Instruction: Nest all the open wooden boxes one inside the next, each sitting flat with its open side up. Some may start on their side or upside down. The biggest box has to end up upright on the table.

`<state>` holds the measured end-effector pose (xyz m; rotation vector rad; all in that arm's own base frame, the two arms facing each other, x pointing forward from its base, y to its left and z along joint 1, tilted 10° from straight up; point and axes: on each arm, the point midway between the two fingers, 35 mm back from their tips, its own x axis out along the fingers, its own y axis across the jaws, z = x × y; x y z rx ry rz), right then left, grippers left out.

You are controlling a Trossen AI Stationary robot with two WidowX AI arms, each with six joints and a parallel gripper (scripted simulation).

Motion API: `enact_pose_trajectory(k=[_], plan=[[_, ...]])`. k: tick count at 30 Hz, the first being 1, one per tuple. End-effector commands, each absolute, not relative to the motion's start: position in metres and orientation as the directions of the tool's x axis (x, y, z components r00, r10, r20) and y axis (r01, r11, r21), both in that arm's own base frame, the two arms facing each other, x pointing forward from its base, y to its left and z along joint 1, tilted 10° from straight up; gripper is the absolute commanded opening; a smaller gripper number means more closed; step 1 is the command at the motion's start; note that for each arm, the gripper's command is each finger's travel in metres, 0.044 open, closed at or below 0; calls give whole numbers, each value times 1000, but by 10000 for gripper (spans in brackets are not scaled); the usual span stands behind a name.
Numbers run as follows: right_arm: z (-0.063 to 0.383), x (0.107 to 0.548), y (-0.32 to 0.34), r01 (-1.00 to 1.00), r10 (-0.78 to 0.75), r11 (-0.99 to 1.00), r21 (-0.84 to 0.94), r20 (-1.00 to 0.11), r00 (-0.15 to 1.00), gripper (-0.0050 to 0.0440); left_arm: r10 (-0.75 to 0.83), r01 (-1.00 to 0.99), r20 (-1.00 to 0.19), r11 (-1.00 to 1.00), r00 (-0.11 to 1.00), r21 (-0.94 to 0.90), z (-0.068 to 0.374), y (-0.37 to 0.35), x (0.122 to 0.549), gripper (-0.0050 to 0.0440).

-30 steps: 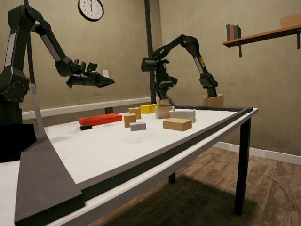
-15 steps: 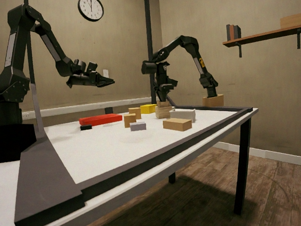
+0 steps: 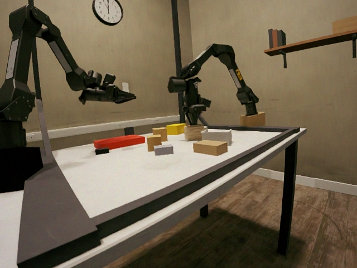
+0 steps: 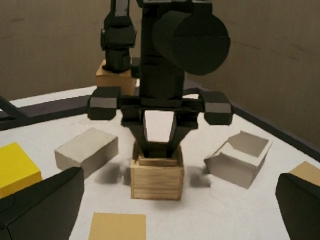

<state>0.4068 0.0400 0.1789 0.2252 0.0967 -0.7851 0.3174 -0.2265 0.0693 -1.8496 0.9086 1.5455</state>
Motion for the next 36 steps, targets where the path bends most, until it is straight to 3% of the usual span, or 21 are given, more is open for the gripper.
enact_pose_trajectory(k=[1,36], plan=[[186,406,41,706,-687,684,184,-162,708,400,-147,-787,-982,-617,115,0,67,-228,318,206],[186,406,41,706,-687,684,184,-162,708,400,-160,-788,-978,-616,131,-5,65,-232,325,206]])
